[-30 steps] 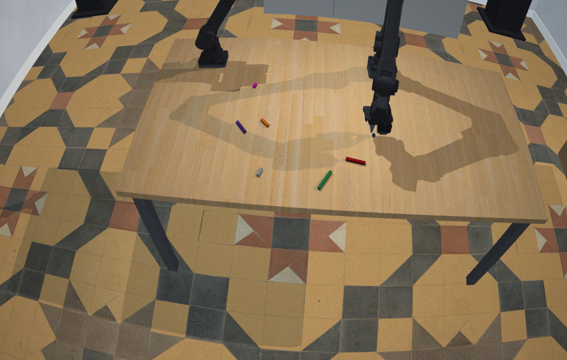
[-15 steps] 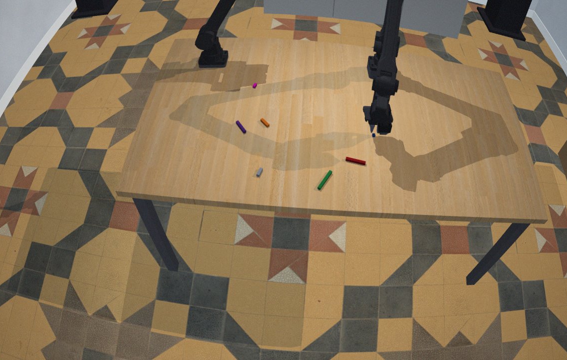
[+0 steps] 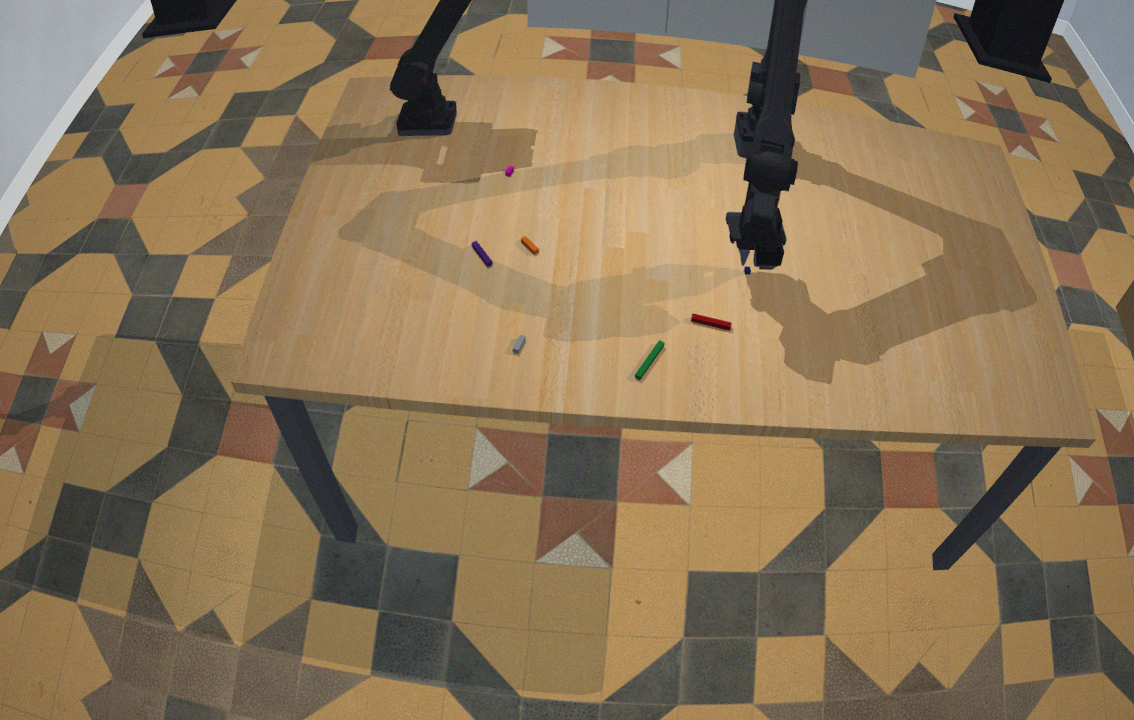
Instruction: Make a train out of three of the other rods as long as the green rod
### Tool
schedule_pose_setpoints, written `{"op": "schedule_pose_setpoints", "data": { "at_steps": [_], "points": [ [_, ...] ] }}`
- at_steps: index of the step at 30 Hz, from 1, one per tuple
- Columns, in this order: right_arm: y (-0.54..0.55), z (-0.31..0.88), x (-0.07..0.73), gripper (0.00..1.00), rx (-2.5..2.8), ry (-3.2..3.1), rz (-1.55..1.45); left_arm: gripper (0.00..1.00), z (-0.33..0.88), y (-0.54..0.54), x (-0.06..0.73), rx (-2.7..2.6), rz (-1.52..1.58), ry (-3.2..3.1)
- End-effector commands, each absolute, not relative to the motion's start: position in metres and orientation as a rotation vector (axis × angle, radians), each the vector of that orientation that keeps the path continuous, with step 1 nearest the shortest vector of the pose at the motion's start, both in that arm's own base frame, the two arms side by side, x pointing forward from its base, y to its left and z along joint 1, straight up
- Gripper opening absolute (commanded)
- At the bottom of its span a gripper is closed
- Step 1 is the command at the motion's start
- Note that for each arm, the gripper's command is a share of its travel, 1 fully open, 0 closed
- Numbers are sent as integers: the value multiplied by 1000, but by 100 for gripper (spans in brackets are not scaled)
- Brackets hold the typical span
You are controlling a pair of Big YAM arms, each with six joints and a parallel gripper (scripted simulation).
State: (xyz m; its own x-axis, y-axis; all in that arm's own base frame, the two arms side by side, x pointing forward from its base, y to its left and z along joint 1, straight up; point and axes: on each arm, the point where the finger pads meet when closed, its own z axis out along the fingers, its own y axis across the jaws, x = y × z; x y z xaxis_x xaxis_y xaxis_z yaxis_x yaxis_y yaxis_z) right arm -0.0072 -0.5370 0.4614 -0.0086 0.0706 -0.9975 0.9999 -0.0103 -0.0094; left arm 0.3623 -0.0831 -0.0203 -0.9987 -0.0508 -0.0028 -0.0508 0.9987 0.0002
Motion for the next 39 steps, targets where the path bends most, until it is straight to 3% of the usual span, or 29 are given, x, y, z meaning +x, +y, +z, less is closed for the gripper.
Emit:
{"op": "schedule_pose_setpoints", "data": {
  "at_steps": [1, 39],
  "points": [
    [-545, 501, -13, 100, 1226, 1198, -1226, 23, -23, -79, 363, -83, -4, 3136],
    [-545, 501, -13, 100, 1226, 1198, -1226, 23, -47, -79, 361, -83, 0, 3144]
  ]
}}
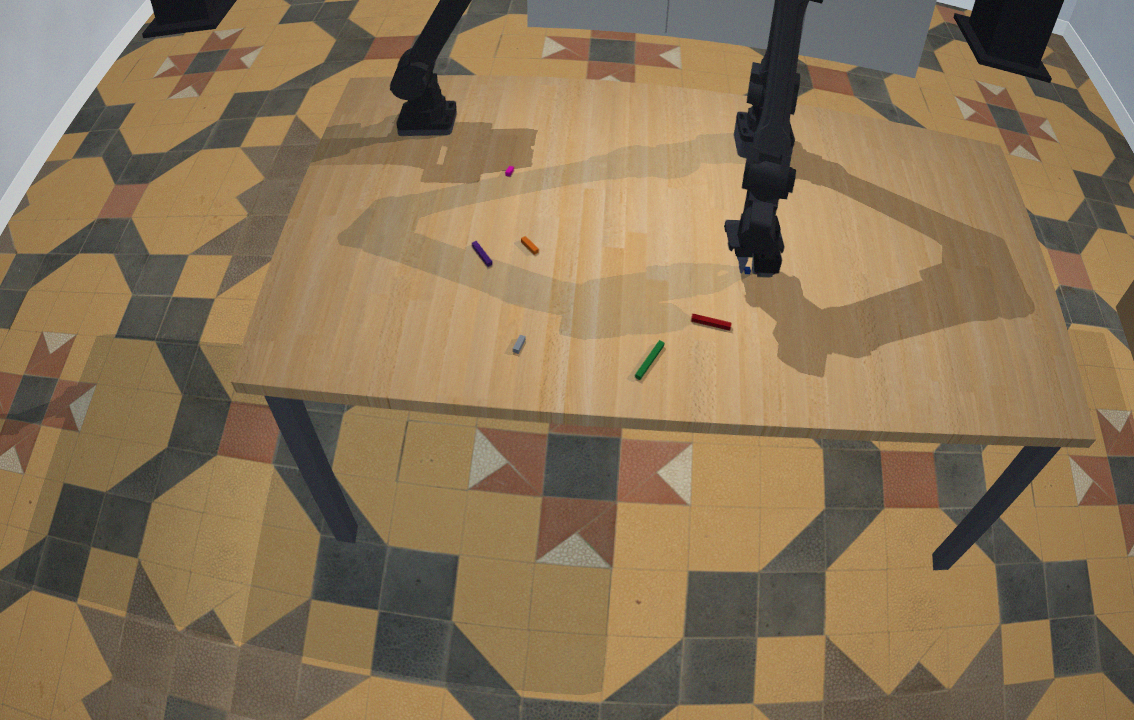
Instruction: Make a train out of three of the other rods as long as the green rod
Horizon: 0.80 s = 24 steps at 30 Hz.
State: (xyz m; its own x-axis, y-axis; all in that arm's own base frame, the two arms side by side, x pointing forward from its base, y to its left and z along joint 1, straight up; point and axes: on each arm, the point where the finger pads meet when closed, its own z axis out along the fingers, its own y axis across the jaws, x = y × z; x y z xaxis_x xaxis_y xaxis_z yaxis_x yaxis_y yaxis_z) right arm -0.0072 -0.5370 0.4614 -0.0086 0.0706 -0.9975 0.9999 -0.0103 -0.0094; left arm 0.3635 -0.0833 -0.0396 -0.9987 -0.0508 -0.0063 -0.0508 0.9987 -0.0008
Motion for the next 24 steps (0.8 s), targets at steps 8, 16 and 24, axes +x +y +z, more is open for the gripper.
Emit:
{"op": "schedule_pose_setpoints", "data": {
  "at_steps": [8, 16, 24],
  "points": [
    [-545, 501, -13, 100, 1226, 1198, -1226, 23, -47, -79, 361, -83, 0, 3144],
    [-545, 501, -13, 100, 1226, 1198, -1226, 23, -47, -79, 361, -83, 0, 3144],
    [-545, 501, -13, 100, 1226, 1198, -1226, 23, -47, -79, 361, -83, 0, 3144]
  ]
}}
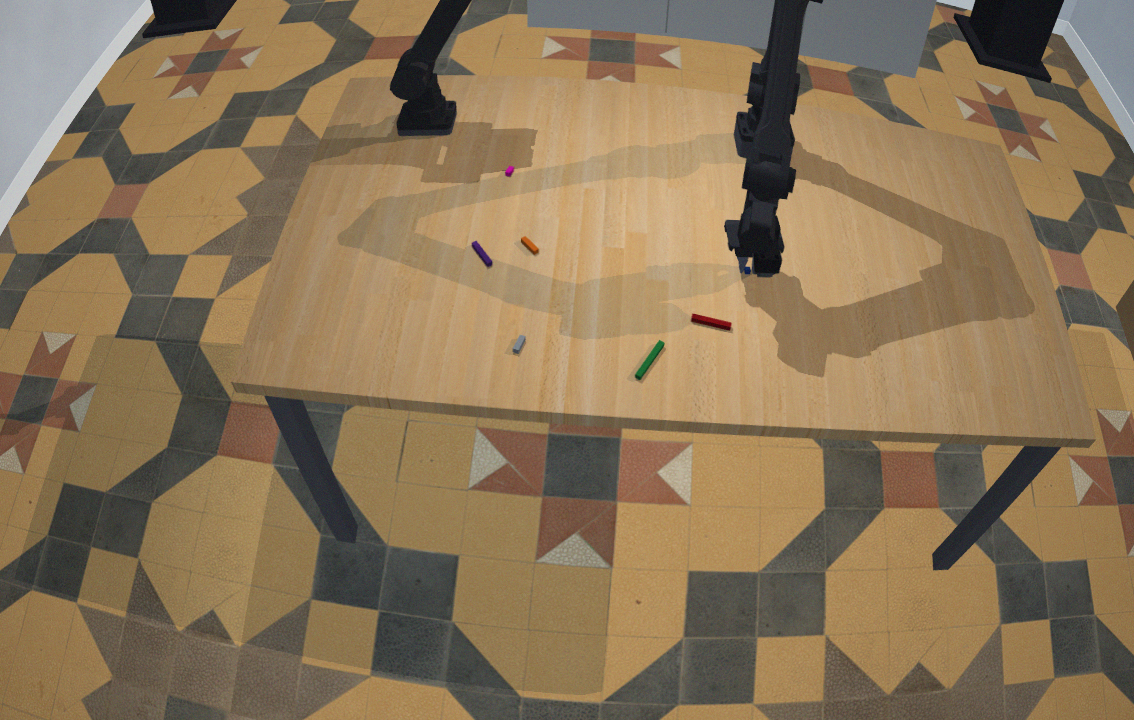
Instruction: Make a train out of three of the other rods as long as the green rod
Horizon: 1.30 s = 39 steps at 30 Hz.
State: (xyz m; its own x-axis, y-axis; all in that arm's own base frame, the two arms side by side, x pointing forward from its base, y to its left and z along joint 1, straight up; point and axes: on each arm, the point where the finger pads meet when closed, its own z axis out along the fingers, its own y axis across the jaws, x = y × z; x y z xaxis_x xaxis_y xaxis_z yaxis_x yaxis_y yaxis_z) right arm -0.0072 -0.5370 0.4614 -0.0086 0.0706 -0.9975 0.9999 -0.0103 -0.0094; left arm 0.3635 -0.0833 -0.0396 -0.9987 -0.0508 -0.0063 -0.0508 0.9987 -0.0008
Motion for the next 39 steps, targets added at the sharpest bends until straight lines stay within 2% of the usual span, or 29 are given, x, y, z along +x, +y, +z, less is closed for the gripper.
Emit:
{"op": "schedule_pose_setpoints", "data": {
  "at_steps": [1, 5, 6, 39],
  "points": [
    [-545, 501, -13, 100, 1226, 1198, -1226, 23, -47, -79, 361, -83, 0, 3144],
    [-545, 501, -13, 100, 1226, 1198, -1226, 23, -47, -79, 361, -83, 0, 3144],
    [-545, 501, -13, 100, 1226, 1198, -1226, 4, -47, -79, 361, -83, 0, 3144],
    [-545, 501, -13, 100, 1226, 1198, -1226, 4, -47, -78, 360, -84, 3, 3150]
  ]
}}
